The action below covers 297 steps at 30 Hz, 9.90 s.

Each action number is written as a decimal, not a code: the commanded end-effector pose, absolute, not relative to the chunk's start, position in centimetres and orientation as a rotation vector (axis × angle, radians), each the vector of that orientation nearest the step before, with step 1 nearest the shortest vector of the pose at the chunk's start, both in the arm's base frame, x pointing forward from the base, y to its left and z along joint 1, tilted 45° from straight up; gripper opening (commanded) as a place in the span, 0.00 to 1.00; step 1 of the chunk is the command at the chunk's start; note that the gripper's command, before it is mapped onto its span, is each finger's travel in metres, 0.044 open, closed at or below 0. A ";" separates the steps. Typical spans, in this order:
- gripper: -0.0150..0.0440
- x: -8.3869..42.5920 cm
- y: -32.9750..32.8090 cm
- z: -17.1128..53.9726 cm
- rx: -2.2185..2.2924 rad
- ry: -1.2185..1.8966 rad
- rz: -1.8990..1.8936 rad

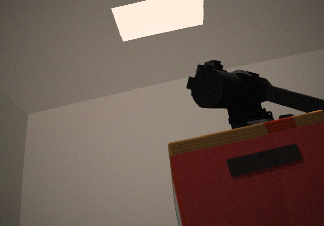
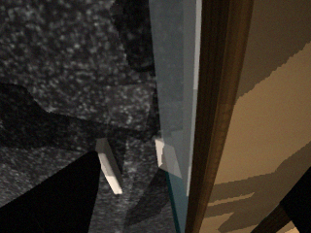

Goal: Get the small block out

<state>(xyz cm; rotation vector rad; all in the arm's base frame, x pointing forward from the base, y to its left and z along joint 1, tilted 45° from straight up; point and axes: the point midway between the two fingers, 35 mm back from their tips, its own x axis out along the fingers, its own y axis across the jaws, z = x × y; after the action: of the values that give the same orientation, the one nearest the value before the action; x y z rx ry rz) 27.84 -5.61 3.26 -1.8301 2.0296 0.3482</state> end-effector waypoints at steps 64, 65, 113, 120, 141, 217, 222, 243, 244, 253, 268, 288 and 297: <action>0.93 27.2 -8.6 6.2 -1.831 2.035 0.348; 0.93 27.2 -8.7 6.2 -1.831 2.035 0.348; 0.93 26.9 -10.1 7.6 -1.831 2.036 0.347; 0.93 26.8 -10.6 8.1 -1.832 2.036 0.347; 0.93 26.7 -11.4 9.8 -1.831 2.034 0.349; 0.74 22.4 -12.9 15.4 2.075 -0.702 -1.355; 0.74 21.6 -16.4 11.9 2.066 -0.708 -1.336; 0.74 21.7 -18.6 9.9 2.067 -0.708 -1.338; 0.74 21.7 -18.8 9.8 2.067 -0.708 -1.338; 0.74 21.6 -19.8 8.9 2.065 -0.708 -1.337; 0.60 21.3 -21.1 7.8 2.062 -0.710 -1.334; 0.25 21.8 -17.2 11.8 2.071 -0.715 -1.329; 0.25 21.7 -16.3 12.3 1.955 -0.603 -1.350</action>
<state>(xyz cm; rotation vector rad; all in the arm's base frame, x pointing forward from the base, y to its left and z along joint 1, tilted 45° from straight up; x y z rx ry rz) 21.66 -16.55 12.09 -3.0282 0.9871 2.0271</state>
